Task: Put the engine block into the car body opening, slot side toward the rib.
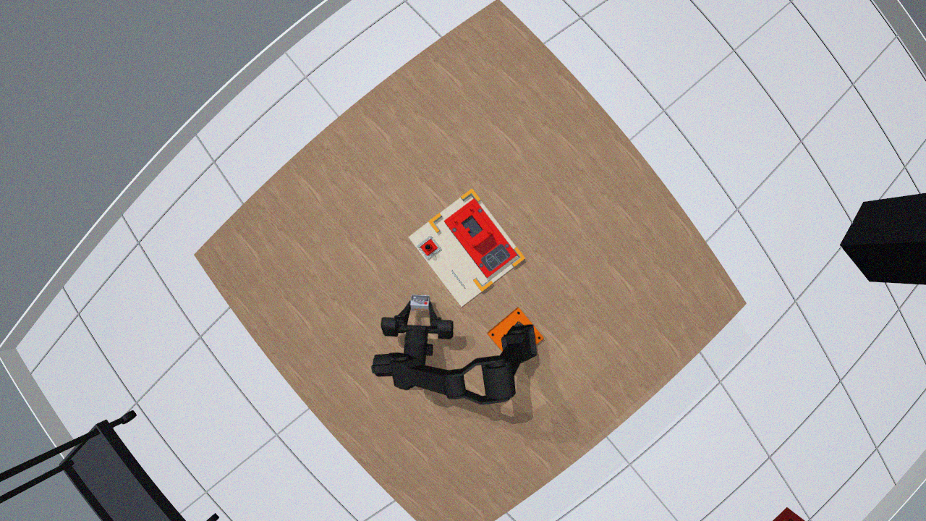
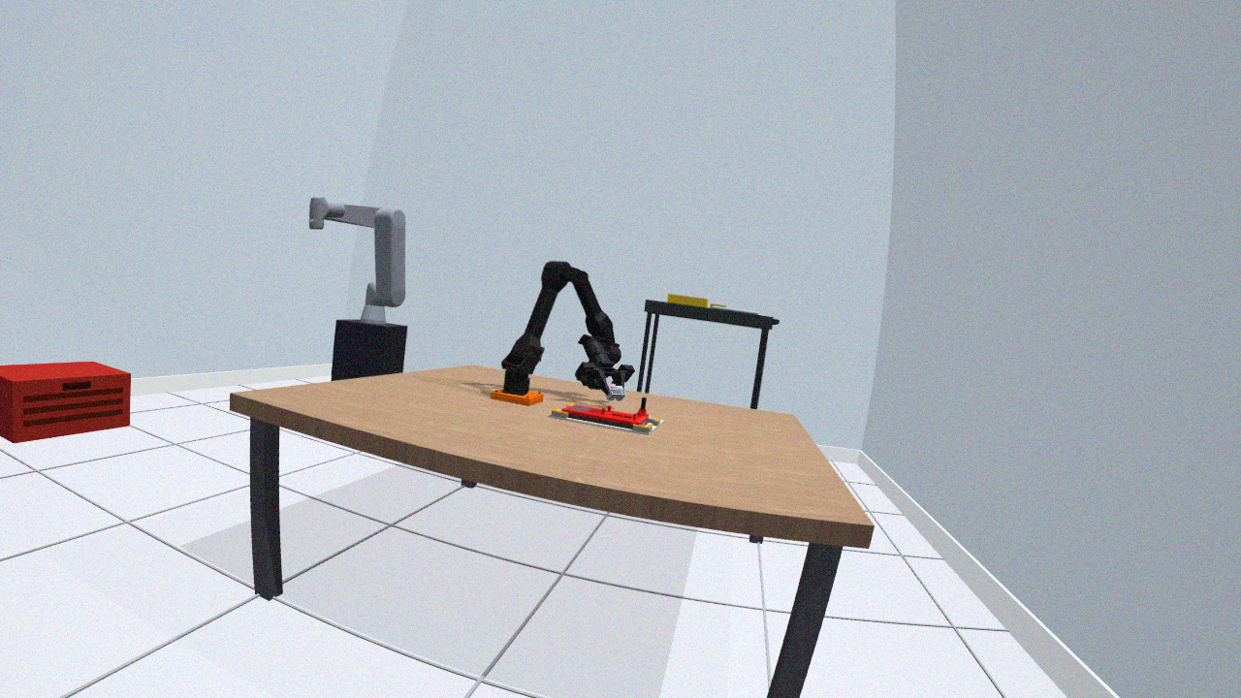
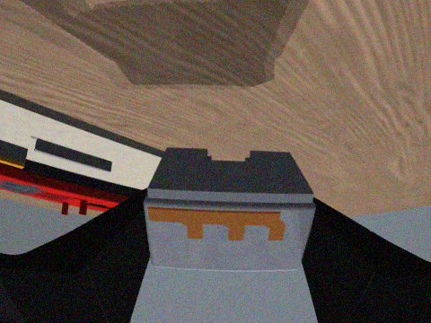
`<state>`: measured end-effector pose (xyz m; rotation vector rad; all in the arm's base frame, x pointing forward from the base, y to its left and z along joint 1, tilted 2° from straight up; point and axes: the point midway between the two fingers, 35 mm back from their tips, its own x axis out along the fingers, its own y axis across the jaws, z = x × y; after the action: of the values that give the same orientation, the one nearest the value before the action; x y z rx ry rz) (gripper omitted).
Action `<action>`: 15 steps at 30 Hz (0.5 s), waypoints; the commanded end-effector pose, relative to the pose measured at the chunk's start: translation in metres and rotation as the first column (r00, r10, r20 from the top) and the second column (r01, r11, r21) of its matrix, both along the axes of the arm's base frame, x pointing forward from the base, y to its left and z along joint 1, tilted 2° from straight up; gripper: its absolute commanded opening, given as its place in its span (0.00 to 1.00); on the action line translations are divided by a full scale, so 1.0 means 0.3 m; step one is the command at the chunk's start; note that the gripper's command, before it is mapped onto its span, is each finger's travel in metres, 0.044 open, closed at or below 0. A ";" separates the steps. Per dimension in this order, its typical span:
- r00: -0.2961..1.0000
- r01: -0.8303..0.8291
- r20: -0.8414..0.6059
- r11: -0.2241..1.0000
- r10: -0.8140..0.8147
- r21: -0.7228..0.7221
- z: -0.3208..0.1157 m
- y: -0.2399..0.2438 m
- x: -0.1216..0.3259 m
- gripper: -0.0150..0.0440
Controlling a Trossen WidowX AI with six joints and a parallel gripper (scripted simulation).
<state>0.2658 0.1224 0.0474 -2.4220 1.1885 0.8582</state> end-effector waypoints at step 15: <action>1.000 -0.001 -0.001 1.000 0.001 -0.011 -0.112 -0.005 0.001 0.25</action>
<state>0.2669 0.1214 0.0220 -2.4306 1.1903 0.8455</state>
